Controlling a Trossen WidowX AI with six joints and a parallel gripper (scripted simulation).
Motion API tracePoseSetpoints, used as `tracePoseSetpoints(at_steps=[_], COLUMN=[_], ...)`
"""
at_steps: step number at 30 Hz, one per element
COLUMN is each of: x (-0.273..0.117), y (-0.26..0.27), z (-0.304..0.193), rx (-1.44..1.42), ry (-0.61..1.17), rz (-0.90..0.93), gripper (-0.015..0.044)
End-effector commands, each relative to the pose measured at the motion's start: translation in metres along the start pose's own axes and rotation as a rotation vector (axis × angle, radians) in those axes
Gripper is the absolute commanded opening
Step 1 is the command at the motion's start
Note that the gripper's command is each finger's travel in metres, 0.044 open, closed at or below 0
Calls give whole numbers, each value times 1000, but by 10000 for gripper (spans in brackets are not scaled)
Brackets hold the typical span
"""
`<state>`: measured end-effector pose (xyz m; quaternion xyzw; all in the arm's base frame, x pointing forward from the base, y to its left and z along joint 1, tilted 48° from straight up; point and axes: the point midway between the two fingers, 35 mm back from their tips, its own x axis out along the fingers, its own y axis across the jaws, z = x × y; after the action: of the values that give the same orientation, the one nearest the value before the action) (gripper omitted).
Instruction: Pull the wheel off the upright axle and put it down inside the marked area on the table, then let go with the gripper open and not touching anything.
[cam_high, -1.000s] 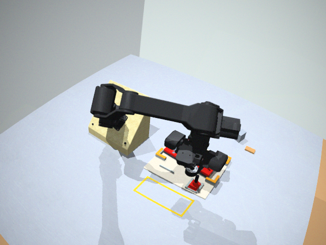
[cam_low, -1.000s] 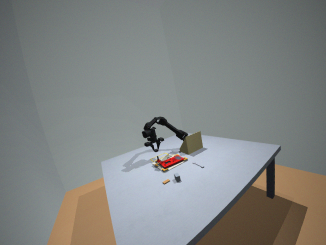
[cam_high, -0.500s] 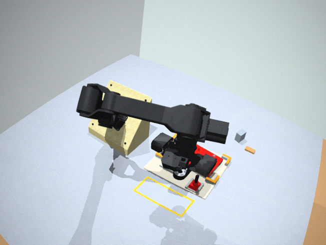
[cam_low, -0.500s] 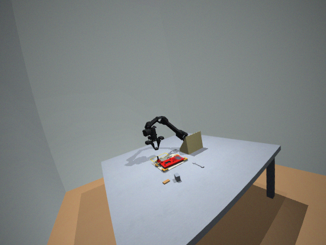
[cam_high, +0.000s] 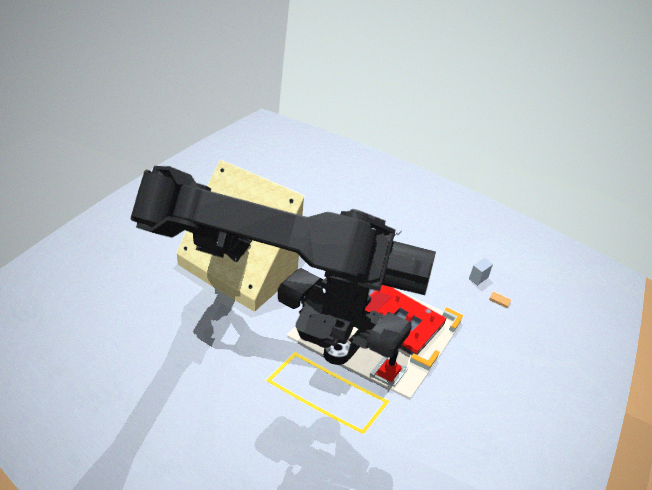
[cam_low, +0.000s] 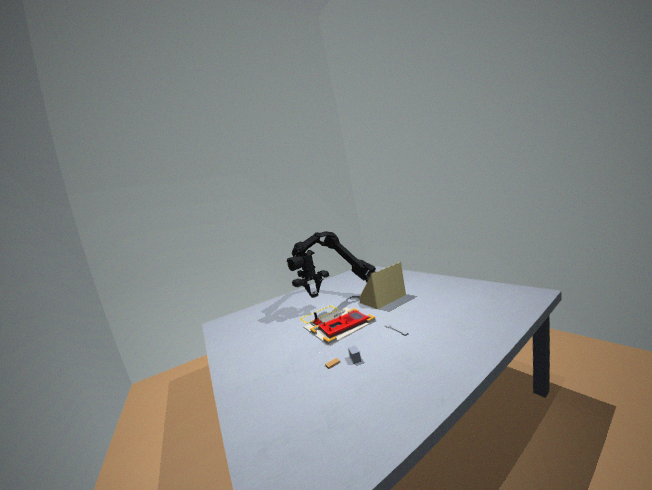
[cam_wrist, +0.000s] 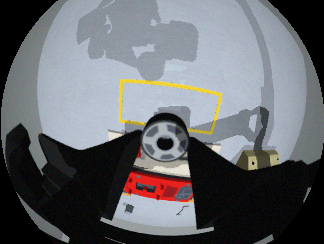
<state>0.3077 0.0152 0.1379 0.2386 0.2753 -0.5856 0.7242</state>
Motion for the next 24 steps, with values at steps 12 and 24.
tracePoseSetpoints(at_steps=[12, 24], x=[32, 97], y=[-2, -3], z=[0, 2], rx=[-9, -8], ry=[-3, -6], rz=[-5, -4], gripper=[0, 0])
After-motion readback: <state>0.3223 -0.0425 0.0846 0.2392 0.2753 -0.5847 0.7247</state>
